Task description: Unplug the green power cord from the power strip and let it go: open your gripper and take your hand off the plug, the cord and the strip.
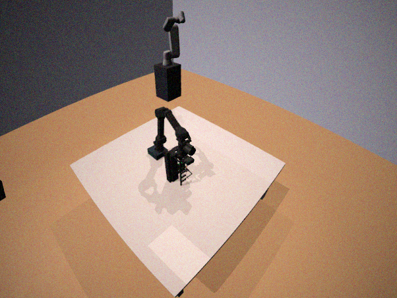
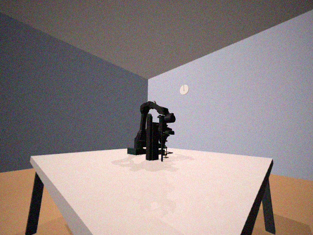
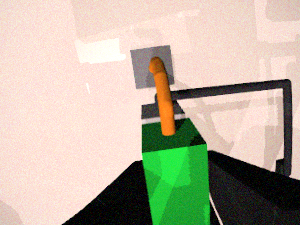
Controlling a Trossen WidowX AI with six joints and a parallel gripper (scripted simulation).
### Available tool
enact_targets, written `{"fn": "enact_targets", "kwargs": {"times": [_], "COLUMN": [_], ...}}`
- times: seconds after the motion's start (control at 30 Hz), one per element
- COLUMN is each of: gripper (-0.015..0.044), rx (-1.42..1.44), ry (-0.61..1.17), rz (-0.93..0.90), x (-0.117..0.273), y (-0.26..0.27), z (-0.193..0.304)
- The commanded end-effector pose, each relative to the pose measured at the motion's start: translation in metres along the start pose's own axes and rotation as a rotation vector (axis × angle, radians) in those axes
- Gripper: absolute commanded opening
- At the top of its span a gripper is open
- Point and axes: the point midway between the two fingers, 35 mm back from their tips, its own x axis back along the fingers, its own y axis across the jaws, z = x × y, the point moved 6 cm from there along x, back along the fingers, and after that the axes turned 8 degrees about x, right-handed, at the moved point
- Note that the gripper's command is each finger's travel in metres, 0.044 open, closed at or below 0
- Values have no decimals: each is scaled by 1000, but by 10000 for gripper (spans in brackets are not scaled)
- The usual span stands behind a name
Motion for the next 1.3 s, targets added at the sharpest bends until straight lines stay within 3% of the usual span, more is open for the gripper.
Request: {"fn": "enact_targets", "kwargs": {"times": [0.0,1.03,1.27], "gripper": [0,0,184], "rx": [0,2,3], "ry": [-2,-7,-5], "rz": [5,1,-1], "x": [0,2,0], "y": [-2,-8,-4], "z": [-5,-54,-41]}}
